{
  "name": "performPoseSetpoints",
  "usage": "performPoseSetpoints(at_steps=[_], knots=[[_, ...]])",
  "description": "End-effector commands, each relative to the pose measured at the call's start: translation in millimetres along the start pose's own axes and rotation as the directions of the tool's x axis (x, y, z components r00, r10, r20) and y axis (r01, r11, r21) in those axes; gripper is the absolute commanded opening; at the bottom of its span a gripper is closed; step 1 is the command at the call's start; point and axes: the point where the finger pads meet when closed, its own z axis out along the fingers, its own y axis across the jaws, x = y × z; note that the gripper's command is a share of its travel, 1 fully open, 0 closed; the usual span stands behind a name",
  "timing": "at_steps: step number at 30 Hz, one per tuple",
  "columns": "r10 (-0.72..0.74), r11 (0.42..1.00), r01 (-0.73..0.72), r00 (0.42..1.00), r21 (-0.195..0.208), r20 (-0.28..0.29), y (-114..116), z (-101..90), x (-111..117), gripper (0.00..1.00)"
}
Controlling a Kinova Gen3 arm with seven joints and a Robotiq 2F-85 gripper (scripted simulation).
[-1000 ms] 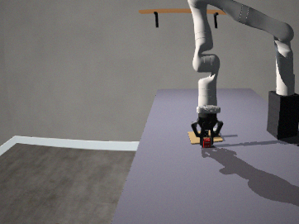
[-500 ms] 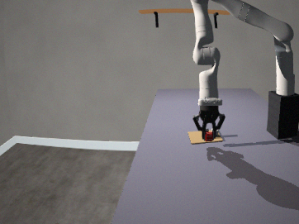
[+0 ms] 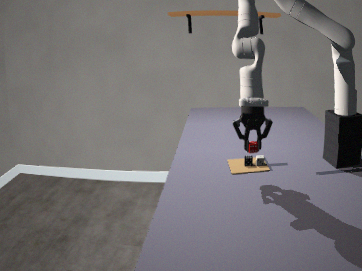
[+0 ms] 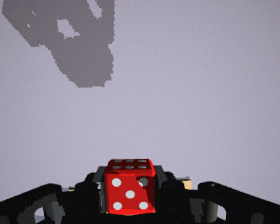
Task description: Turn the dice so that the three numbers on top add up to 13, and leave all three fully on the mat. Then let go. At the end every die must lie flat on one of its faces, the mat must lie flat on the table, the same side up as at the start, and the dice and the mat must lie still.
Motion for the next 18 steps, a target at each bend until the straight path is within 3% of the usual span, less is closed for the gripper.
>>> performPoseSetpoints(at_steps=[1,14,18], knots=[[0.006,1.000,-0.006,1.000,-0.014,0.002,5.5,-8.8,-3.4,0.26],[0.011,1.000,-0.011,1.000,-0.014,0.002,5.7,-9.2,-2.6,0.26],[0.085,0.996,-0.085,0.996,-0.013,0.001,8.9,-5.0,9.4,0.26]])
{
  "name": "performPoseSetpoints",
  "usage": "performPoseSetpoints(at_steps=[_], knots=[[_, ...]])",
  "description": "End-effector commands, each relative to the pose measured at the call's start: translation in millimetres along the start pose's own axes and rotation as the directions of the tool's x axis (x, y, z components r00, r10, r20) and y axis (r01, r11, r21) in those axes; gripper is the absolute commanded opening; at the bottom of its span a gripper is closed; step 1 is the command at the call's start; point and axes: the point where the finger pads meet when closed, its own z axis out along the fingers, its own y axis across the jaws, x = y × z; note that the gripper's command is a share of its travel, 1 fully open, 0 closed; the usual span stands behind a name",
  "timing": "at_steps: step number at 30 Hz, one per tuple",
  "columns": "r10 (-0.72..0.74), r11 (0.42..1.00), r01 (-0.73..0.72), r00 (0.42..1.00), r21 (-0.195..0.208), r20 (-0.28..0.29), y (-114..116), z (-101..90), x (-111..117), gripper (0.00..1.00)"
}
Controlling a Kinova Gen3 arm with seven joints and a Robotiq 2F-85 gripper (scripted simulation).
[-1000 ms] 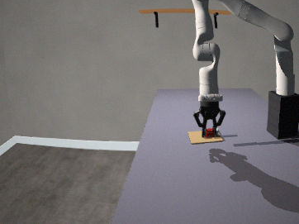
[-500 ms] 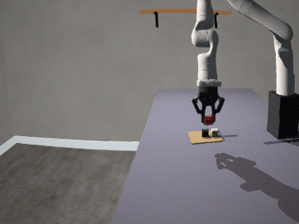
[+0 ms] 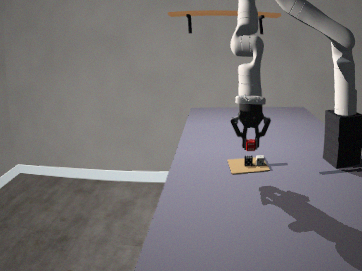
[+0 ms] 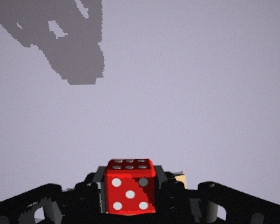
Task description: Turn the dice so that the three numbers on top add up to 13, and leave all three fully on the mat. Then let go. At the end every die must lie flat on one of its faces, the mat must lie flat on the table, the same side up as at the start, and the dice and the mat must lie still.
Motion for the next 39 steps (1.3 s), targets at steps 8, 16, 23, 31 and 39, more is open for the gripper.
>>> performPoseSetpoints(at_steps=[8,16,23,31,39], knots=[[0.184,0.983,-0.184,0.983,-0.003,-0.002,5.3,11.9,38.0,0.26],[0.185,0.983,-0.185,0.983,-0.003,-0.005,5.4,12.1,38.1,0.26],[0.185,0.983,-0.185,0.982,-0.004,-0.040,6.1,12.7,37.6,0.26],[0.183,0.983,-0.185,0.976,-0.003,-0.115,6.0,12.4,37.4,0.26],[0.177,0.983,-0.185,0.946,-0.002,-0.270,6.2,11.9,36.8,0.26]])
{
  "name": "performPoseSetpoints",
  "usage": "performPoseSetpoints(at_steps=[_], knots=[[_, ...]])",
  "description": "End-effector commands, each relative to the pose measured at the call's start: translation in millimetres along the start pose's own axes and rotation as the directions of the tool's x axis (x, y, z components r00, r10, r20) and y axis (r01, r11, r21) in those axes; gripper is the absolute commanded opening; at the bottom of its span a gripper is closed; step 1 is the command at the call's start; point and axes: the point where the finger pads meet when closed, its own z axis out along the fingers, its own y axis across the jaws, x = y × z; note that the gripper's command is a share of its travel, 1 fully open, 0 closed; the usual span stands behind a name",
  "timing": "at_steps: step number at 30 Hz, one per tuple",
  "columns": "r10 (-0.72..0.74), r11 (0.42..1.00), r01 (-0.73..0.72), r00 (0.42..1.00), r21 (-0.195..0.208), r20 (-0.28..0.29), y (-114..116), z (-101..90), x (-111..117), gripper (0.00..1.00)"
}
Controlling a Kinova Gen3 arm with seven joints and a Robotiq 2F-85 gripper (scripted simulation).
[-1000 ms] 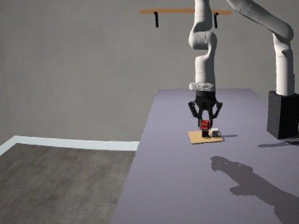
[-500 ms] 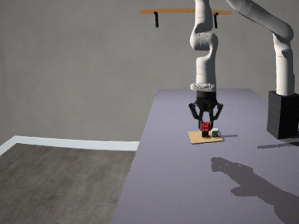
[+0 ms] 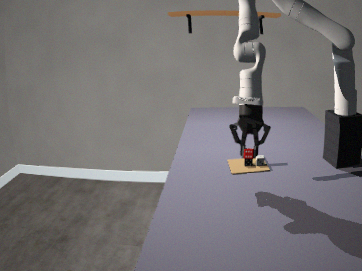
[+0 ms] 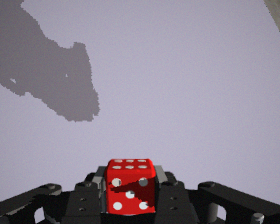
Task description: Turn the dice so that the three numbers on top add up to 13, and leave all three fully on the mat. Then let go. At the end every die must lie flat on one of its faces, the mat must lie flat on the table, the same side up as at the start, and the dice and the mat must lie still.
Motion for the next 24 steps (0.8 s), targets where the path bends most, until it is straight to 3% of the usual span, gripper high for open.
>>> performPoseSetpoints(at_steps=[1,4,6,11,15,20,24], knots=[[0.028,1.000,-0.028,0.999,-0.006,-0.040,3.0,-2.1,-12.1,0.26],[0.027,1.000,-0.028,0.996,-0.008,-0.084,4.5,-1.6,-12.7,0.26],[0.027,1.000,-0.028,0.996,-0.008,-0.084,4.5,-1.6,-12.7,0.26],[0.027,1.000,-0.027,0.985,-0.002,-0.169,2.6,-1.9,-12.9,0.26],[0.025,1.000,-0.027,0.958,-0.003,-0.286,2.9,-2.0,-13.6,0.26],[0.023,1.000,-0.028,0.885,-0.004,-0.466,0.2,0.0,-13.7,0.26],[0.022,1.000,-0.028,0.856,-0.005,-0.517,-0.3,0.0,-13.8,0.26]])
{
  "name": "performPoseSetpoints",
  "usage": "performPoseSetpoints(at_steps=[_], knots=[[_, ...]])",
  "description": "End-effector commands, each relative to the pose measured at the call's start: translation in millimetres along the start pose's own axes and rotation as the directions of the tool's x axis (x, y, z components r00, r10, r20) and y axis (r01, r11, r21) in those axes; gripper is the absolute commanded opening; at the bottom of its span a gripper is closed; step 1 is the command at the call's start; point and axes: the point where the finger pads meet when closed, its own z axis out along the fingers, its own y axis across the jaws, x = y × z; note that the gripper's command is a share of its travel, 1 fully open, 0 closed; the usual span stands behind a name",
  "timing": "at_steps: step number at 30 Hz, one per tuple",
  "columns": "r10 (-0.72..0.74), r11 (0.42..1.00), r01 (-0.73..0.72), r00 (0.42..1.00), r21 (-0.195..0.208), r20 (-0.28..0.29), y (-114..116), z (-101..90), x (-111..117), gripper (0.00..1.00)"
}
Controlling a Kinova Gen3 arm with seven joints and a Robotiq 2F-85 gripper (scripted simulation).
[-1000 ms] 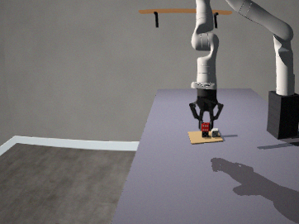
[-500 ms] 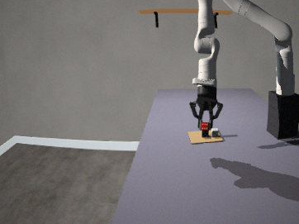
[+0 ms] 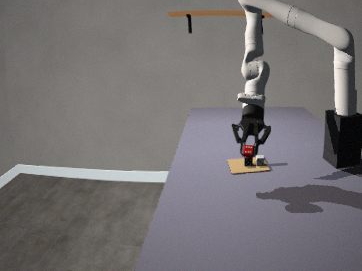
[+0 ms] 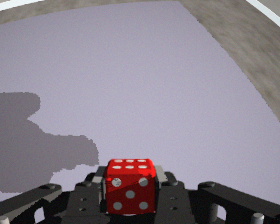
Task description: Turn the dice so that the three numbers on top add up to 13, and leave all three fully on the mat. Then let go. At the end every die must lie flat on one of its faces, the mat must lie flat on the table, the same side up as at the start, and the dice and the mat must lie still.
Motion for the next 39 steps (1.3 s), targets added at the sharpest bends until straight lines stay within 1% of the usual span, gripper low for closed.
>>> performPoseSetpoints(at_steps=[1,4,8,11,14,16,20,24,34,39], knots=[[0.037,0.999,-0.037,0.997,-0.008,-0.063,-2.1,-0.2,-11.6,0.26],[0.036,0.999,-0.038,0.991,-0.008,-0.128,-1.3,0.3,-11.7,0.26],[0.035,0.999,-0.037,0.979,-0.008,-0.200,-1.8,-0.4,-12.3,0.26],[0.035,0.999,-0.038,0.969,-0.009,-0.245,-1.0,0.0,-12.3,0.26],[0.034,0.999,-0.038,0.960,-0.009,-0.278,-0.9,-0.1,-12.5,0.26],[0.034,0.999,-0.038,0.960,-0.009,-0.278,-0.9,-0.1,-12.5,0.26],[0.033,0.999,-0.038,0.951,-0.008,-0.307,-1.3,-0.5,-12.9,0.26],[0.033,0.999,-0.037,0.947,-0.008,-0.320,-1.6,-0.7,-13.1,0.26],[0.033,0.999,-0.037,0.946,-0.008,-0.323,-1.7,-0.5,-13.4,0.26],[0.033,0.999,-0.037,0.946,-0.007,-0.323,-1.8,3.0,-16.7,0.26]])
